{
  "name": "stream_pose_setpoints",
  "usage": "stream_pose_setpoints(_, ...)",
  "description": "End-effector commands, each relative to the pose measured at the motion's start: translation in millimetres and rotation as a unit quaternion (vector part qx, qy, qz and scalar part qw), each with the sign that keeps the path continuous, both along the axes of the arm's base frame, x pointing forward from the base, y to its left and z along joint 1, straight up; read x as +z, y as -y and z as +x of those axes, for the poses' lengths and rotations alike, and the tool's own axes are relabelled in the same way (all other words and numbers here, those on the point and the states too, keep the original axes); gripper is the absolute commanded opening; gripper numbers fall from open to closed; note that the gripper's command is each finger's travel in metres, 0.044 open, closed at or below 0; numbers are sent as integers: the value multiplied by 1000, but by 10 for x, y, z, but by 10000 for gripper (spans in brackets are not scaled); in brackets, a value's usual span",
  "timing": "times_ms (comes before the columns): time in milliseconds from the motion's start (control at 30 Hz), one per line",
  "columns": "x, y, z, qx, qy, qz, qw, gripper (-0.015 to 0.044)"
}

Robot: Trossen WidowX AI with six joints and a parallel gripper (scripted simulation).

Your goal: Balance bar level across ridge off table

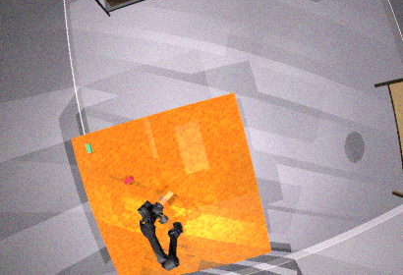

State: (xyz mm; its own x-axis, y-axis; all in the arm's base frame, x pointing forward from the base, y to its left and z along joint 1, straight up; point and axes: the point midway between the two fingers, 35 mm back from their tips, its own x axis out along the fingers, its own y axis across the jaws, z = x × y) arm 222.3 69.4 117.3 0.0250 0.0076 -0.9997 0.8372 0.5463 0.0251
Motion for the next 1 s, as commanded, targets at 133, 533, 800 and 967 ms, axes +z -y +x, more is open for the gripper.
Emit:
stream_pose_setpoints(133,-135,0,-3,-2,-2,0,1000,0)
stream_pose_setpoints(533,-184,1,-3,-3,-2,0,1000,0)
stream_pose_setpoints(800,-188,1,-2,-3,-2,0,1000,0)
stream_pose_setpoints(967,-192,1,-2,-3,-2,0,1000,0)
